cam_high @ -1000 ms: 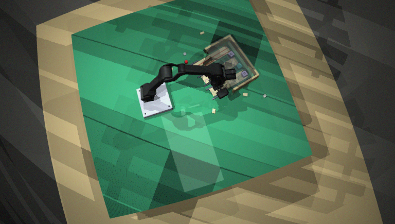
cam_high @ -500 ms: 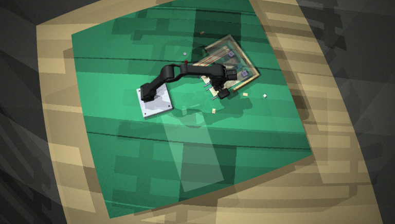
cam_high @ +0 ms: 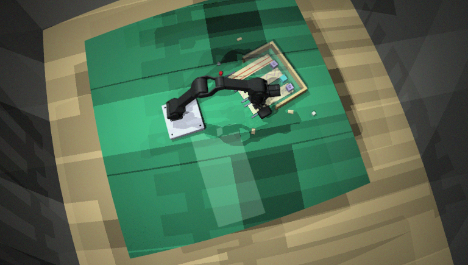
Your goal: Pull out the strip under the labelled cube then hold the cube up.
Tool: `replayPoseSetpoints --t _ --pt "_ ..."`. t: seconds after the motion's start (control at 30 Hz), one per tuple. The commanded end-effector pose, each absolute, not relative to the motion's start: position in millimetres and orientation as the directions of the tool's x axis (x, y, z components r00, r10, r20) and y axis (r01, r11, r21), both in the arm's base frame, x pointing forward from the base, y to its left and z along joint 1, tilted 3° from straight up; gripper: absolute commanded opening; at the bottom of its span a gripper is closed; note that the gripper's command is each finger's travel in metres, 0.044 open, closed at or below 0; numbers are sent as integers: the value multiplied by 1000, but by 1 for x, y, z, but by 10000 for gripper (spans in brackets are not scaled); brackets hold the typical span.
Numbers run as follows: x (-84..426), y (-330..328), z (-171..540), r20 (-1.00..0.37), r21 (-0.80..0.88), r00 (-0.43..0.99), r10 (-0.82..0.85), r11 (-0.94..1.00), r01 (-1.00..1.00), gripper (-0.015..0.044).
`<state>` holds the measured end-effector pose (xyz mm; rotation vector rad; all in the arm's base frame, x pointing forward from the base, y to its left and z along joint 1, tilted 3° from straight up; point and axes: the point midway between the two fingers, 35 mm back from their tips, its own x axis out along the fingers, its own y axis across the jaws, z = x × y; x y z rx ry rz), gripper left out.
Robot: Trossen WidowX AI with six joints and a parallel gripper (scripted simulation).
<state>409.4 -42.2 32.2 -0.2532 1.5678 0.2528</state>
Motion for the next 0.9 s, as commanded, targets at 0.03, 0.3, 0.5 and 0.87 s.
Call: replayPoseSetpoints --t 0.03,0.3,0.5,0.87 --pt "408 -42 20 -1000 1 -17 -5 948 -318 0" --pt "408 -41 7 -1000 1 -17 -5 948 -318 0" --pt "407 -41 -3 -1000 1 -18 -5 948 -318 0" --pt "407 -41 -4 -1000 1 -18 -5 948 -318 0"
